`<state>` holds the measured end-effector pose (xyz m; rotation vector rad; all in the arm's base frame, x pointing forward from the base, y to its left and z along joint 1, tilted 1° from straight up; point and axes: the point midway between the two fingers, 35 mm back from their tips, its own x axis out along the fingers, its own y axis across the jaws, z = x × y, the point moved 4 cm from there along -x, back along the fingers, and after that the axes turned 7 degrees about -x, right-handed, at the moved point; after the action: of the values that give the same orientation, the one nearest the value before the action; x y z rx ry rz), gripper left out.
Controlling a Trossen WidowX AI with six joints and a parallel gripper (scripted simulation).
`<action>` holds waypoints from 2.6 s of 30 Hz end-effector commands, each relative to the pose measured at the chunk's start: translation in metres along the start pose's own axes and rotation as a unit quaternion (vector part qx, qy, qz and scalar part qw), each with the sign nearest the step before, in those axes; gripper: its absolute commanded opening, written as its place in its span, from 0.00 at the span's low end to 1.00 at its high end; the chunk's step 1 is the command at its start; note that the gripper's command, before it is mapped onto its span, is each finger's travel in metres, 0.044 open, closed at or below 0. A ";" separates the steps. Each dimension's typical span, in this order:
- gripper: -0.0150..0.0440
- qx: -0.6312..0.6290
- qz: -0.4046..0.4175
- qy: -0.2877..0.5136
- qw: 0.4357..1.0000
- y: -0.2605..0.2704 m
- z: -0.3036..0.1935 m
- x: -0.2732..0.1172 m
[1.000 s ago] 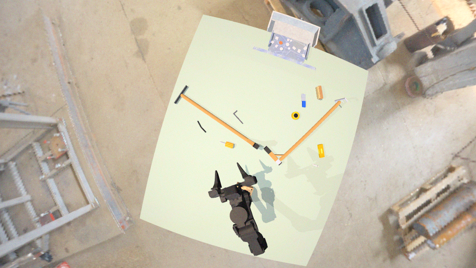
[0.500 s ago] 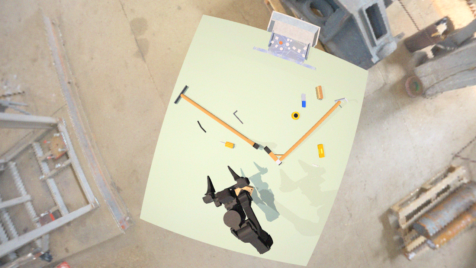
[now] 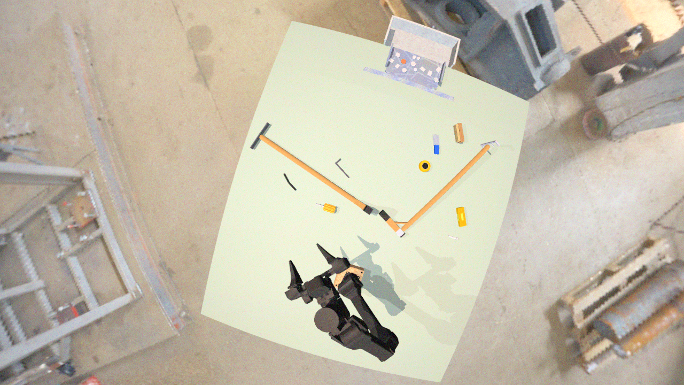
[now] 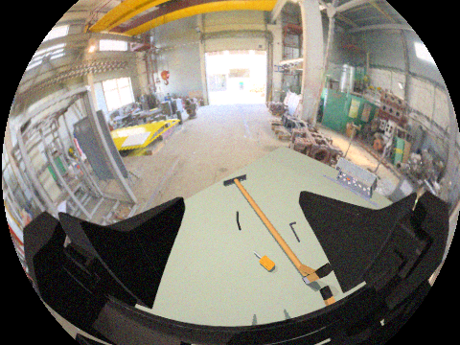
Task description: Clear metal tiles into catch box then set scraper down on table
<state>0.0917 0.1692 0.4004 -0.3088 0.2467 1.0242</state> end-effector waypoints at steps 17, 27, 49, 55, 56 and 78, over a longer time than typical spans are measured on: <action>1.00 0.002 -0.001 0.000 1.000 0.000 0.000 0.000; 1.00 0.002 -0.001 0.000 1.000 0.000 0.000 0.000; 1.00 -0.010 -0.074 0.014 0.997 -0.037 -0.004 0.001; 1.00 -0.014 -0.096 0.019 0.995 -0.049 -0.005 -0.001; 1.00 -0.014 -0.100 0.019 0.995 -0.051 -0.005 -0.001; 1.00 -0.027 -0.180 0.042 0.982 -0.093 -0.013 -0.012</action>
<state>0.1628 0.1129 0.4041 -0.4226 0.2319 0.6727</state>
